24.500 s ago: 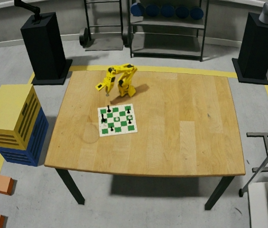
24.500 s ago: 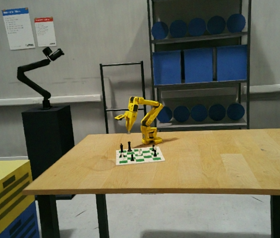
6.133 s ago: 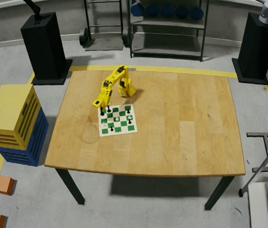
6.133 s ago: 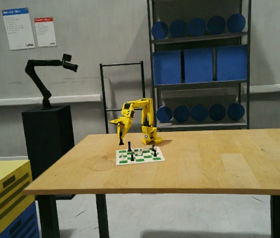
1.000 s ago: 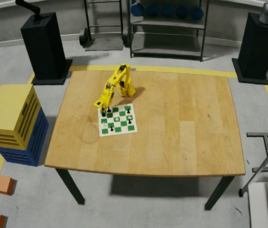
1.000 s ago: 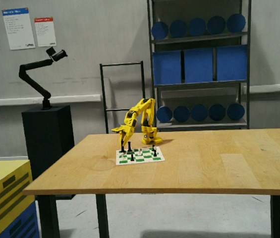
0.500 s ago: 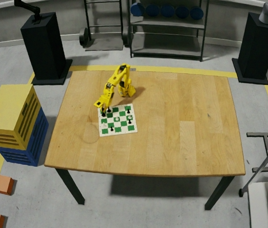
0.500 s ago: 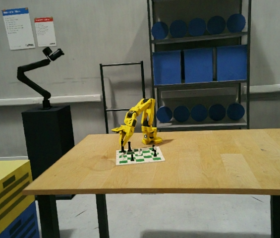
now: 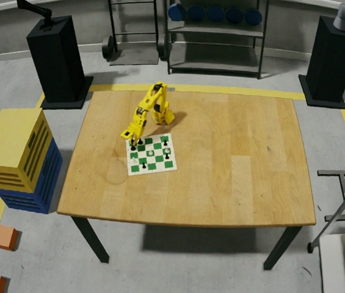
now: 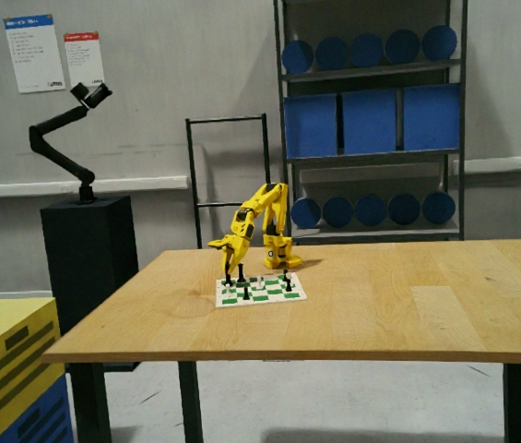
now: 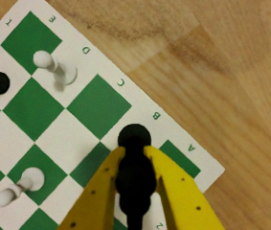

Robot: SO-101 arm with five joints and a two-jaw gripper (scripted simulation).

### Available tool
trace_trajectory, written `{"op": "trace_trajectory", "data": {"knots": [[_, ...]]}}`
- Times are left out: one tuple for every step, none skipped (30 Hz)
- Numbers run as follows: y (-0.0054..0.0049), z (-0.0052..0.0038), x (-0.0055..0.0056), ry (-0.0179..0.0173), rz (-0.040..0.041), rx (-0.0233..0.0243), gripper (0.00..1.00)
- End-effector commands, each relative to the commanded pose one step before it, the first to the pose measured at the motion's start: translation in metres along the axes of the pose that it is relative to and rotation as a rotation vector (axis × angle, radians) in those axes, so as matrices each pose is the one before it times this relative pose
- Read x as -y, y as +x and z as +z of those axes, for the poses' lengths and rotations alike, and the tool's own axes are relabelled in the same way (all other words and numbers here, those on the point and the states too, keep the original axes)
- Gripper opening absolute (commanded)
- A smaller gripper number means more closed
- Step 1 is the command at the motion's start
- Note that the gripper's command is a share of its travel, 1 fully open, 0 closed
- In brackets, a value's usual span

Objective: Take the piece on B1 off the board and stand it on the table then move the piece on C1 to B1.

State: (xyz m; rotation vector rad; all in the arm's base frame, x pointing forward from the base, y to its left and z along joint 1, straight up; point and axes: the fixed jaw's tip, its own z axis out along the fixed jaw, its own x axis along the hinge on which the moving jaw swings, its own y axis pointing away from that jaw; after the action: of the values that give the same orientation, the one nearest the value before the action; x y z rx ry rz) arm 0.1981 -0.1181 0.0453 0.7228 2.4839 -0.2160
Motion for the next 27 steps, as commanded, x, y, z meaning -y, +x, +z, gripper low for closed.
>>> {"op": "trace_trajectory", "data": {"knots": [[0.00635, 0.003536, -0.00063, -0.00221, -0.00923, -0.02254, 0.0], [0.0001, 0.000083, -0.00003, -0.00007, -0.00012, 0.0, 0.0], [0.00022, 0.000178, -0.00007, -0.00015, -0.00026, -0.00002, 0.0], [0.00032, 0.00026, -0.0001, -0.00023, -0.00037, -0.00002, 0.0], [0.00038, 0.000307, -0.00012, -0.00026, -0.00044, -0.00003, 0.0], [0.00038, 0.000304, -0.00012, -0.00027, -0.00044, -0.00002, 0.0], [0.0, 0.0, 0.0, 0.0, 0.0, 0.0, 0.0], [0.0, 0.0, 0.0, 0.0, 0.0, 0.0, 0.0], [0.00033, 0.000257, -0.0001, -0.00022, -0.00038, -0.00003, 0.0], [0.00022, 0.000174, -0.00007, -0.00015, -0.00026, -0.00001, 0.0], [0.00011, 0.000082, -0.00003, -0.00007, -0.00012, -0.00001, 0.0], [0.00002, 0.000014, -0.00001, -0.00001, -0.00002, 0.0, 0.0], [0.0, 0.0, 0.0, 0.0, 0.0, -0.00001, 0.0], [0.0, 0.0, 0.0, 0.0, 0.0, 0.00001, 0.0], [0.0, 0.0, 0.0, 0.0, 0.0, -0.00001, 0.0], [0.0, 0.0, 0.0, 0.0, 0.0, 0.00001, 0.0], [0.0, 0.0, 0.0, 0.0, 0.0, -0.00001, 0.0], [0.0, 0.0, 0.0, 0.0, 0.0, 0.00001, 0.0], [0.0, 0.0, 0.0, 0.0, 0.0, -0.00001, 0.0], [0.0, 0.0, 0.0, 0.0, 0.0, 0.00001, 0.01], [0.0, 0.0, 0.0, 0.0, 0.0, -0.00001, 0.01], [0.0, 0.0, 0.0, 0.0, 0.0, 0.00001, 0.02], [0.0, 0.0, 0.0, 0.0, 0.0, -0.00001, 0.03], [0.0, 0.0, 0.0, 0.0, 0.0, 0.0, 0.03], [0.0, 0.0, 0.0, 0.0, 0.0, 0.0, 0.03], [0.0, 0.0, 0.0, 0.0, 0.0, 0.00001, 0.03], [0.0, 0.0, 0.0, 0.0, 0.0, -0.00001, 0.04]]}}
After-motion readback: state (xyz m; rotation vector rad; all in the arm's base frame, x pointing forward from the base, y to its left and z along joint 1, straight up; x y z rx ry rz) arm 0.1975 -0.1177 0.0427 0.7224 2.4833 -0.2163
